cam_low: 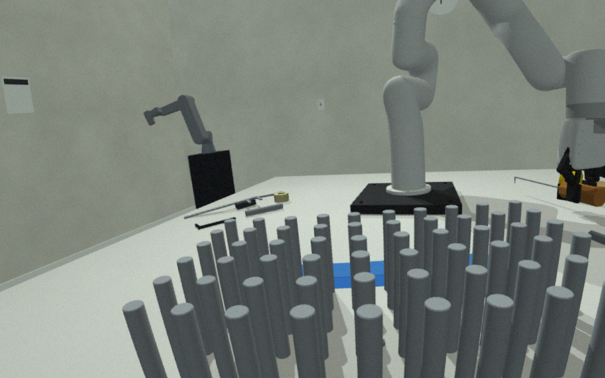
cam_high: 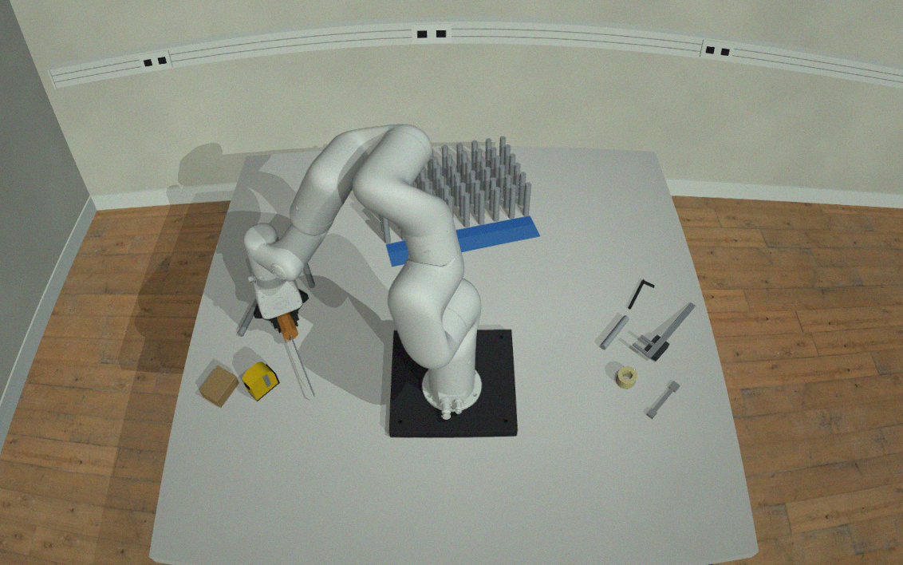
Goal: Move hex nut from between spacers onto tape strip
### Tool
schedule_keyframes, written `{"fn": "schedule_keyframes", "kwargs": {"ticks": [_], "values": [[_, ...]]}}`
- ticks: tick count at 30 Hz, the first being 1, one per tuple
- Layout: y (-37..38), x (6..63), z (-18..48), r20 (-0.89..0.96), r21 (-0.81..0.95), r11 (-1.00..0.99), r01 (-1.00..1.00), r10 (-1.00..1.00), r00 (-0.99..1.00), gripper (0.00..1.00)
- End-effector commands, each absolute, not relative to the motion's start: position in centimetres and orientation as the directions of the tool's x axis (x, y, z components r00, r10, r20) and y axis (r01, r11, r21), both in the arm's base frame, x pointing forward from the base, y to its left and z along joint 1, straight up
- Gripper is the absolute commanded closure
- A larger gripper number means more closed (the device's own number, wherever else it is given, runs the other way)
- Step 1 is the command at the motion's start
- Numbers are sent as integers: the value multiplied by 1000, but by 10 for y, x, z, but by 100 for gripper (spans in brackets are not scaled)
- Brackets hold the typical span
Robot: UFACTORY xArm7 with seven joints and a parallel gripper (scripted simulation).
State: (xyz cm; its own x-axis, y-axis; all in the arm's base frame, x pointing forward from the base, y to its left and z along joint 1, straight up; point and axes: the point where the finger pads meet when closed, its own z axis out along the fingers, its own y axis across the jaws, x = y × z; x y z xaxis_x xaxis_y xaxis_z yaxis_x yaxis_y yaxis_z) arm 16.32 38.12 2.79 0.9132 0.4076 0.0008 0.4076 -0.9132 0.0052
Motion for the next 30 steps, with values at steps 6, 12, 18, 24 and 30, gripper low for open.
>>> {"fn": "schedule_keyframes", "kwargs": {"ticks": [6,12,18,24,30], "values": [[382,164,69,3,3,-913,408,408,913,100],[382,163,97,3,3,-913,408,408,913,100],[382,163,113,3,3,-913,408,408,913,100],[382,163,133,3,3,-913,408,408,913,100],[382,163,144,3,3,-913,408,408,913,100]]}}
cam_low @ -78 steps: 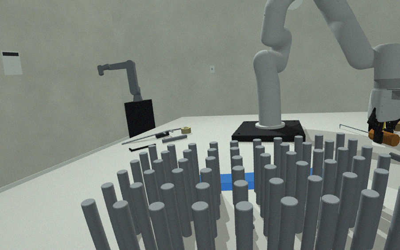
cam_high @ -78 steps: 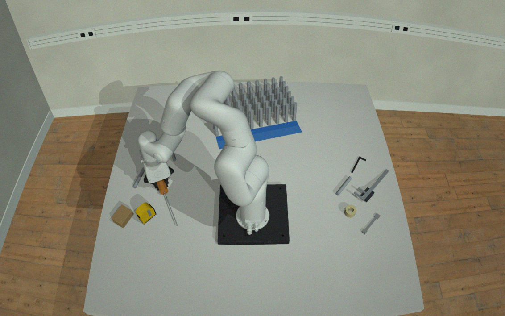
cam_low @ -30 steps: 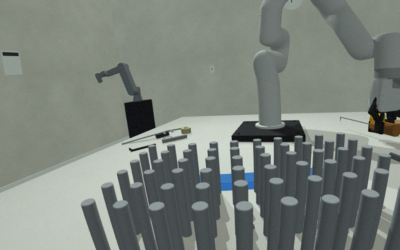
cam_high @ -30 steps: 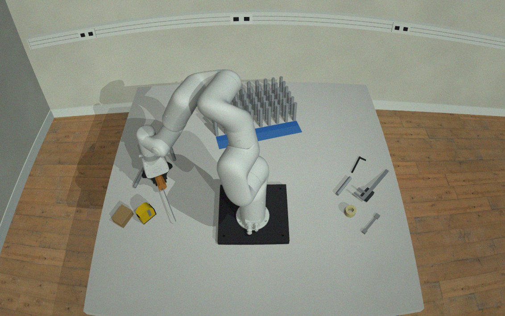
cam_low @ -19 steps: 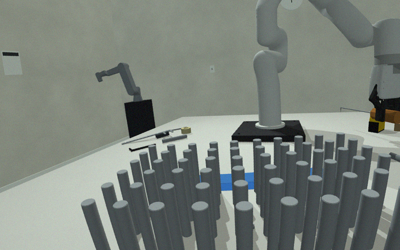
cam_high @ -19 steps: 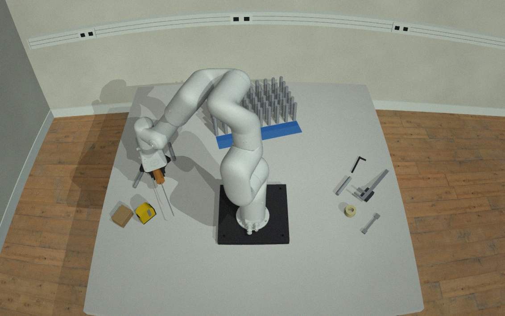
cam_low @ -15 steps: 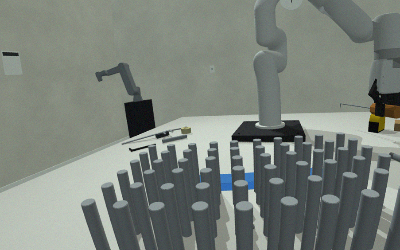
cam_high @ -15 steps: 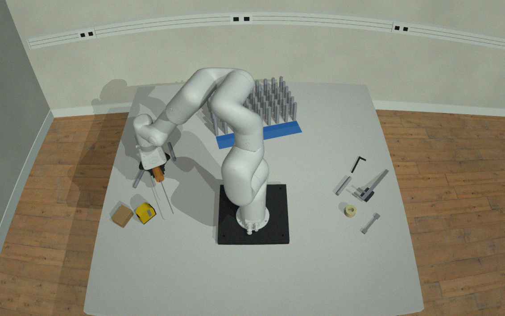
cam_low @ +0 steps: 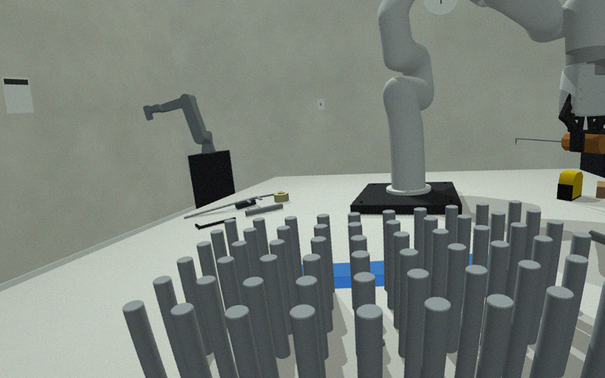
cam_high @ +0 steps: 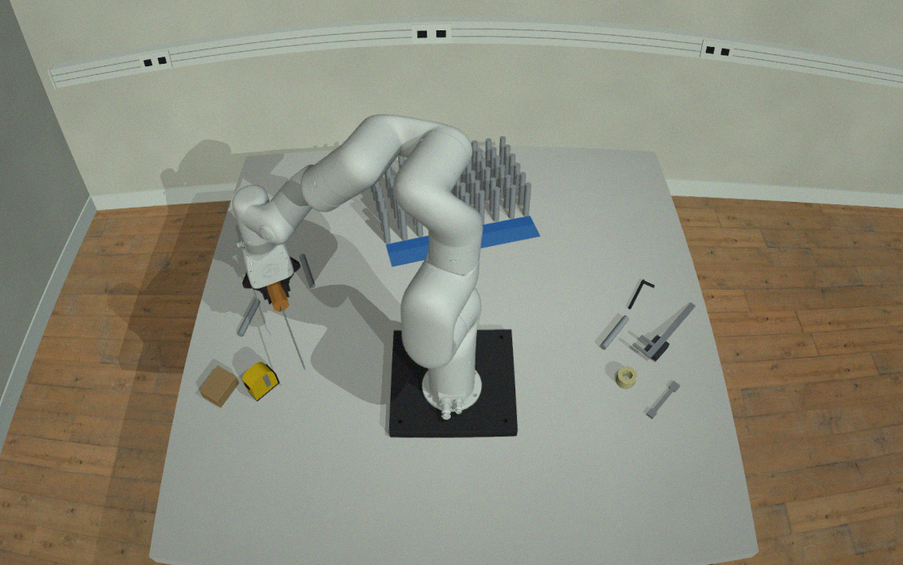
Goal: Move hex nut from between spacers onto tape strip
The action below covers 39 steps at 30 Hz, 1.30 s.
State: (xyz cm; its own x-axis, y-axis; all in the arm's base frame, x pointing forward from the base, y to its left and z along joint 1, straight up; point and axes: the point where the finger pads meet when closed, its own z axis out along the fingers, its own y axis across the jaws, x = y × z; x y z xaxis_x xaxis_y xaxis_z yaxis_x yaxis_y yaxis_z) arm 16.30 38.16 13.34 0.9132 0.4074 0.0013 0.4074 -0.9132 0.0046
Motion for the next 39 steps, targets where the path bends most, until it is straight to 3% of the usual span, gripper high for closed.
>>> {"fn": "schedule_keyframes", "kwargs": {"ticks": [1,27,39], "values": [[382,163,144,3,3,-913,408,408,913,100],[382,163,148,3,3,-912,411,411,912,100],[365,166,148,2,3,-859,513,513,859,100]]}}
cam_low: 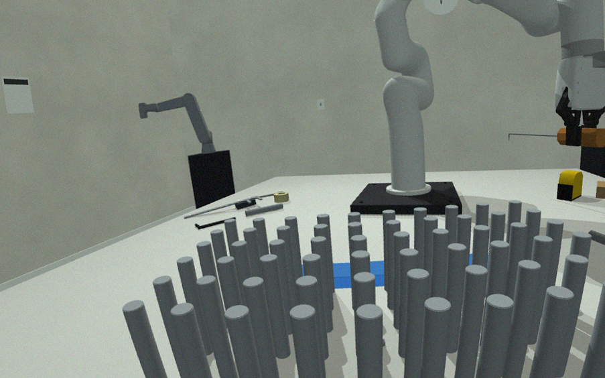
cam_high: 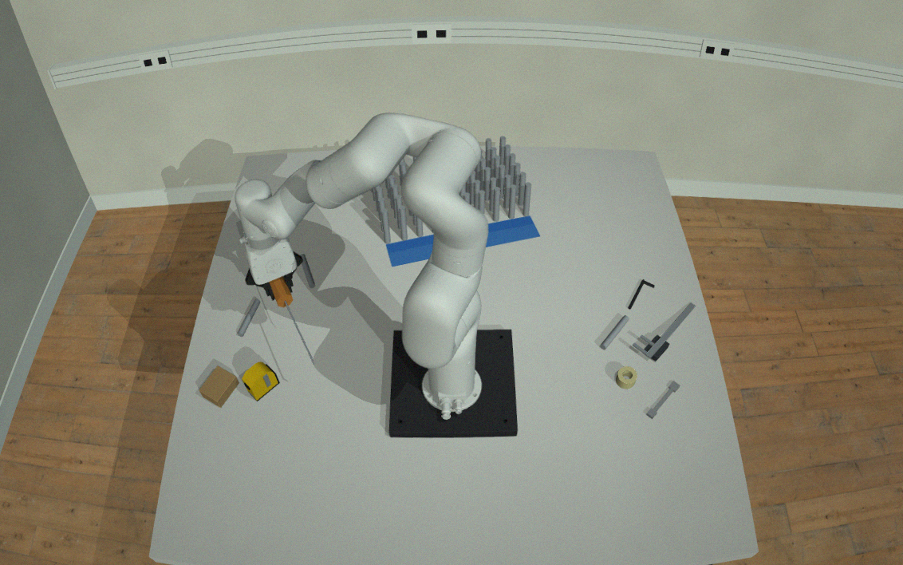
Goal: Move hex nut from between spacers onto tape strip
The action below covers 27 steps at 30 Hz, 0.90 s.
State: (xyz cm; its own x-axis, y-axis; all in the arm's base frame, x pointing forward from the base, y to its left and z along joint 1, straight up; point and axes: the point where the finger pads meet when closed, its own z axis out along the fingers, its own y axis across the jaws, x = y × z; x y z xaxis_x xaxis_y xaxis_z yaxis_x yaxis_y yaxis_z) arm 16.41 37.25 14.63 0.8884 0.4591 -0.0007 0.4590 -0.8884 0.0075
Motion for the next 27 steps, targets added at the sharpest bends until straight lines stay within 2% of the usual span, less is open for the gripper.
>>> {"fn": "schedule_keyframes", "kwargs": {"ticks": [1,7,12,14,18,27], "values": [[361,167,148,2,3,-846,533,533,846,100],[330,173,148,2,2,-724,689,689,724,100],[293,181,148,1,2,-547,837,837,547,100],[293,181,148,1,2,-547,837,837,547,100],[255,190,148,-1,6,-365,931,931,365,100],[168,209,148,-29,21,-42,999,999,43,100]]}}
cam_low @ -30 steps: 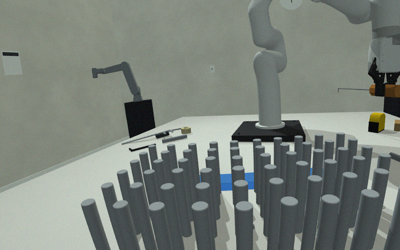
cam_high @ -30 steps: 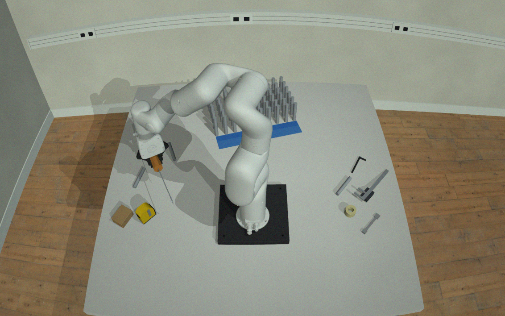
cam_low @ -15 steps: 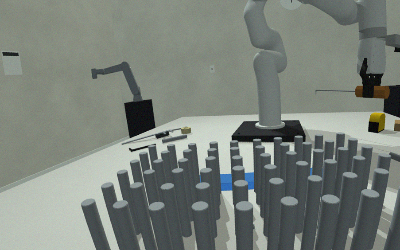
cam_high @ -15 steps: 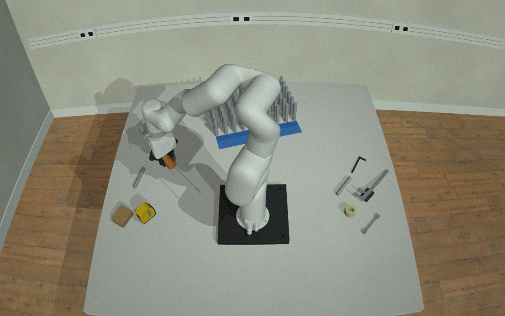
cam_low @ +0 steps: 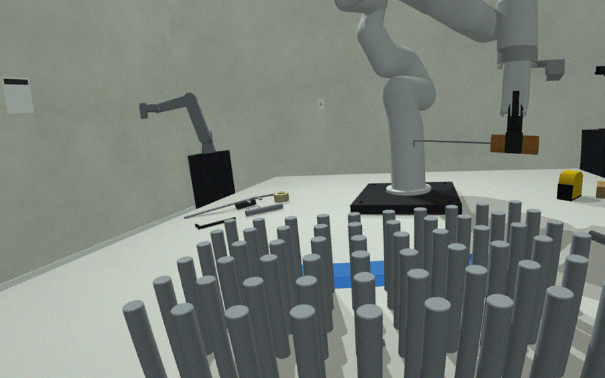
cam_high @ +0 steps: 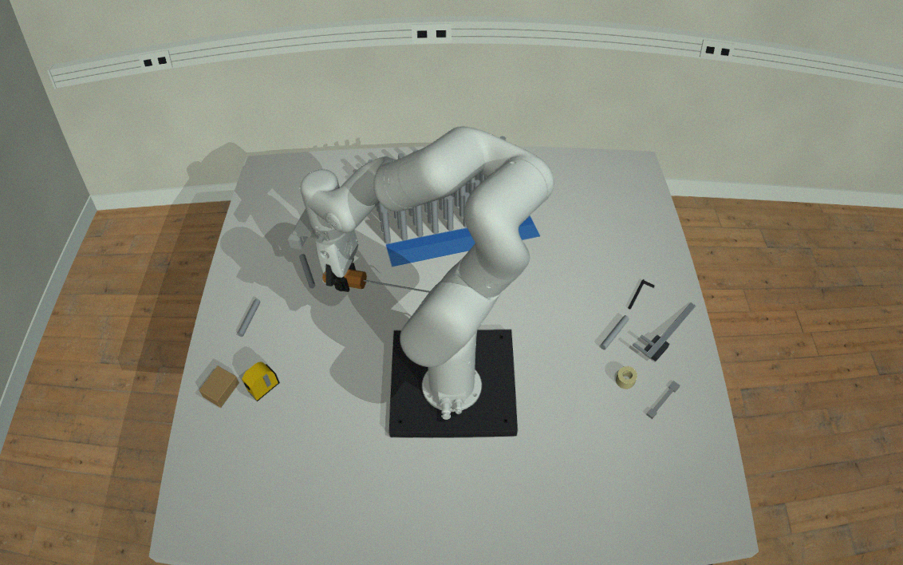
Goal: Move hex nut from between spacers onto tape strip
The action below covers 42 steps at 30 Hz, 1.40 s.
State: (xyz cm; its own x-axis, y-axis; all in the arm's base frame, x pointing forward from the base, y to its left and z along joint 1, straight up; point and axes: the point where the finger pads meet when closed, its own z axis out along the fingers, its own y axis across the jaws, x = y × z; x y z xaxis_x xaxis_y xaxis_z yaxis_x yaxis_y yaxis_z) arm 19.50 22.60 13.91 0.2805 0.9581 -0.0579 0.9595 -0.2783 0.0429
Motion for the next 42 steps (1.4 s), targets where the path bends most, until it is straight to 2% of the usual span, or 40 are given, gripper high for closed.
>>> {"fn": "schedule_keyframes", "kwargs": {"ticks": [1,4,5,17,21,22,28,36,38,39,42], "values": [[159,211,148,-34,22,-5,1000,999,6,100],[150,213,148,-38,21,31,999,999,-30,100],[125,218,149,-45,17,137,990,990,-137,100],[25,239,147,-92,-16,524,852,848,-523,100],[7,243,147,-97,-25,581,814,809,-580,100],[-14,248,149,-99,-38,659,751,746,-659,100],[-51,256,149,-101,-64,789,611,604,-791,100],[-78,262,149,-80,-83,927,365,359,-930,100],[-78,262,149,-80,-83,927,365,359,-930,100],[-80,262,149,-66,-80,962,261,256,-964,100],[-84,263,149,-53,-74,984,162,159,-986,100]]}}
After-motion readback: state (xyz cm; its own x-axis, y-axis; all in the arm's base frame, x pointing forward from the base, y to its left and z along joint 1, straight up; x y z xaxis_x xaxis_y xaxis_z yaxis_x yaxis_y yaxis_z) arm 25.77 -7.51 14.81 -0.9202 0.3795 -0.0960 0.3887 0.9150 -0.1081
